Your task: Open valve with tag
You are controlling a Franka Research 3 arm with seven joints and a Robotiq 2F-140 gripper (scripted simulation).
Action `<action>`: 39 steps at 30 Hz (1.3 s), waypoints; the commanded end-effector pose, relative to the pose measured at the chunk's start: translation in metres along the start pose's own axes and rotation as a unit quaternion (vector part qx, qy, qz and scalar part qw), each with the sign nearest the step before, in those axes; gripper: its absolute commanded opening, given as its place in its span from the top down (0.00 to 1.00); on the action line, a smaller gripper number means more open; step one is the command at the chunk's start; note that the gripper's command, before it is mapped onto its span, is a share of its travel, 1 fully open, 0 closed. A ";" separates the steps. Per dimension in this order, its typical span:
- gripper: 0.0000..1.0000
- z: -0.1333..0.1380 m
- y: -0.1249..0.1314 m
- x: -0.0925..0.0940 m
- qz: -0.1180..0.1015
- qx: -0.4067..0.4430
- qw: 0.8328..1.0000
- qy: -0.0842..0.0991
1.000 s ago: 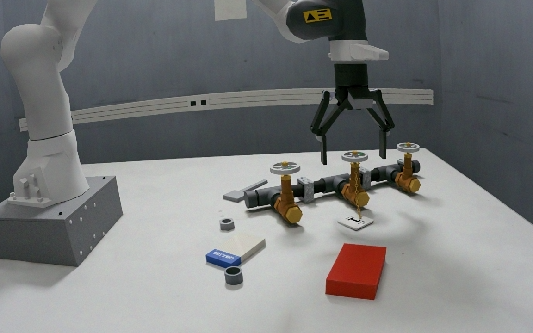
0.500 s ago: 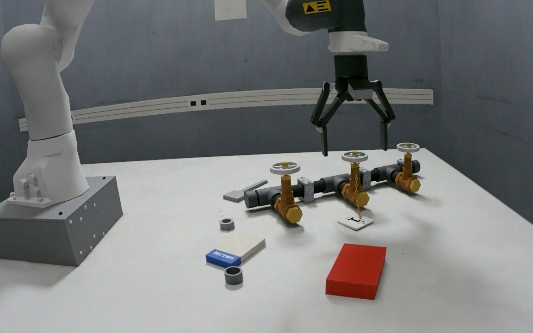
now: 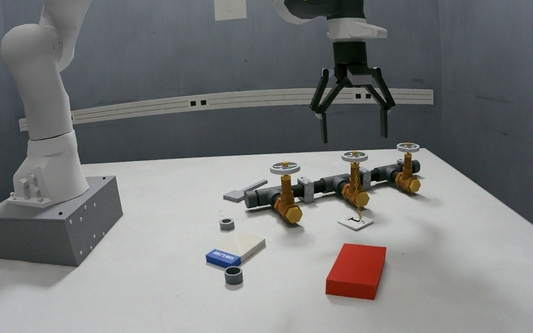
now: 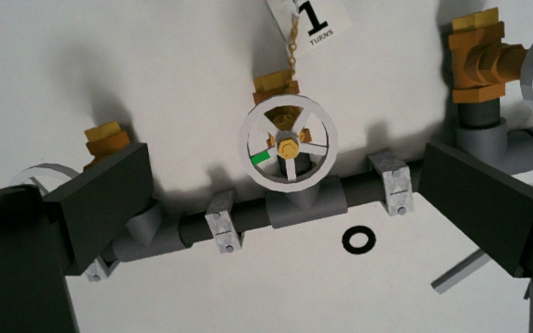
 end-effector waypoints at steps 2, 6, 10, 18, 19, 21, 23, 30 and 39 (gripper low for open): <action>0.00 0.002 -0.001 0.007 0.001 -0.002 1.000 0.004; 0.00 0.002 -0.001 0.010 0.001 -0.002 1.000 0.004; 0.00 0.002 -0.001 0.010 0.001 -0.002 1.000 0.004; 0.00 0.002 -0.001 0.010 0.001 -0.002 1.000 0.004; 0.00 0.002 -0.001 0.010 0.001 -0.002 1.000 0.004; 0.00 0.002 -0.001 0.010 0.001 -0.002 1.000 0.004; 0.00 0.002 -0.001 0.010 0.001 -0.002 1.000 0.004; 0.00 0.002 -0.001 0.010 0.001 -0.002 1.000 0.004; 0.00 0.002 -0.001 0.010 0.001 -0.002 1.000 0.004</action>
Point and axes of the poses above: the point where the finger pads meet when closed, its own x axis back along the fingers, its own z axis across the jaws, y = z × x, the point moved 8 cm from there along x, back along the fingers, and after that the axes turned 9 degrees about x, right-handed, at the moved point
